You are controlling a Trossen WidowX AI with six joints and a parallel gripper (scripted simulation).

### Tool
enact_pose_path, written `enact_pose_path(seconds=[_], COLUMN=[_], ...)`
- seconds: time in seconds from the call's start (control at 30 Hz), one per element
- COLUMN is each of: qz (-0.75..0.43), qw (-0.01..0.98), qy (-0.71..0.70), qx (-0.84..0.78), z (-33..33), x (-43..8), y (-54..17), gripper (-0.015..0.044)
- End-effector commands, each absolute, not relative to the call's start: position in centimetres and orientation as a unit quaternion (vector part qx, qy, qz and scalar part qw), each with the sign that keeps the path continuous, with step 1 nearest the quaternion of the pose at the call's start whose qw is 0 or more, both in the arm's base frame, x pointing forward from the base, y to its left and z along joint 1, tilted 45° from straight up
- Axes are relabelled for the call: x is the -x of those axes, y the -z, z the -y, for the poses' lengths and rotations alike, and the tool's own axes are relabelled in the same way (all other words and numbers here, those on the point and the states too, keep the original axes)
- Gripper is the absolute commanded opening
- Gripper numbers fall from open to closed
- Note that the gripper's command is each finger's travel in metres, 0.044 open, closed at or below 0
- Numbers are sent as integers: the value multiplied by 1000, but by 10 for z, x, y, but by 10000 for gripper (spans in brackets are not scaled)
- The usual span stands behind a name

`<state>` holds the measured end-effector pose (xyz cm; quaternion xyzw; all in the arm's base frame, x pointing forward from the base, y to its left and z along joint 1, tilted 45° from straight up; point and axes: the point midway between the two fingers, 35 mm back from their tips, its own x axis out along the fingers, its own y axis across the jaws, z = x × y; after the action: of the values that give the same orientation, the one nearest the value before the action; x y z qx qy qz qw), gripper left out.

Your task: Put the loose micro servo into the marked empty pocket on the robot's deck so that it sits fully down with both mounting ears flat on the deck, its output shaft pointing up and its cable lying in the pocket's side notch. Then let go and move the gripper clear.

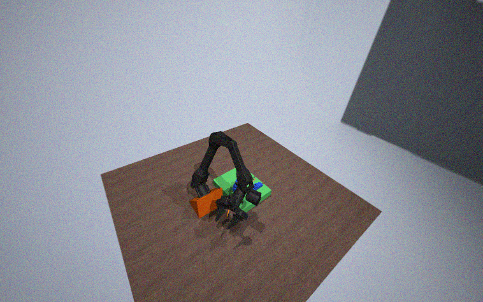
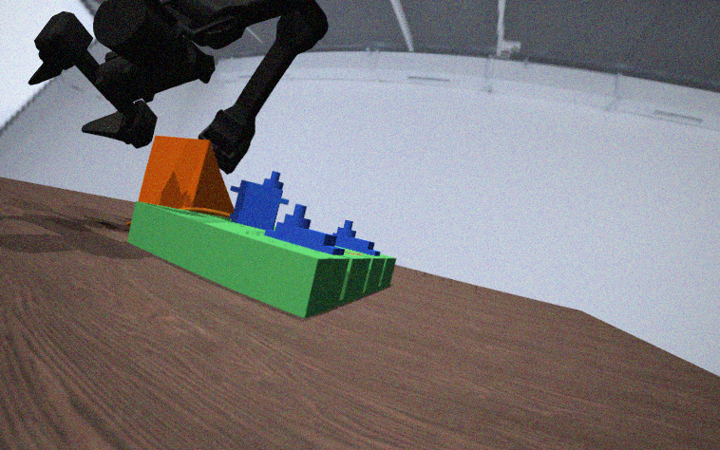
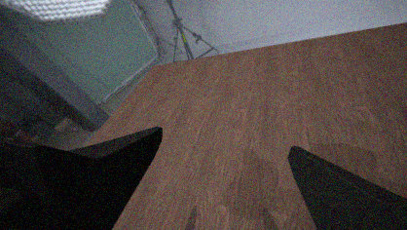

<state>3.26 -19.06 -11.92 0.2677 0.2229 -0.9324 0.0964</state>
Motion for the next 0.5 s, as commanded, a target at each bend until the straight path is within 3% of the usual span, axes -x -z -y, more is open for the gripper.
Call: enact_pose_path(seconds=[0.0, 0.47], qz=[-253, -366], qw=[78, 24], qy=[910, 799], qx=[-318, -476], z=[182, 134], x=[-52, -116], y=[113, 80], gripper=[440, 440])
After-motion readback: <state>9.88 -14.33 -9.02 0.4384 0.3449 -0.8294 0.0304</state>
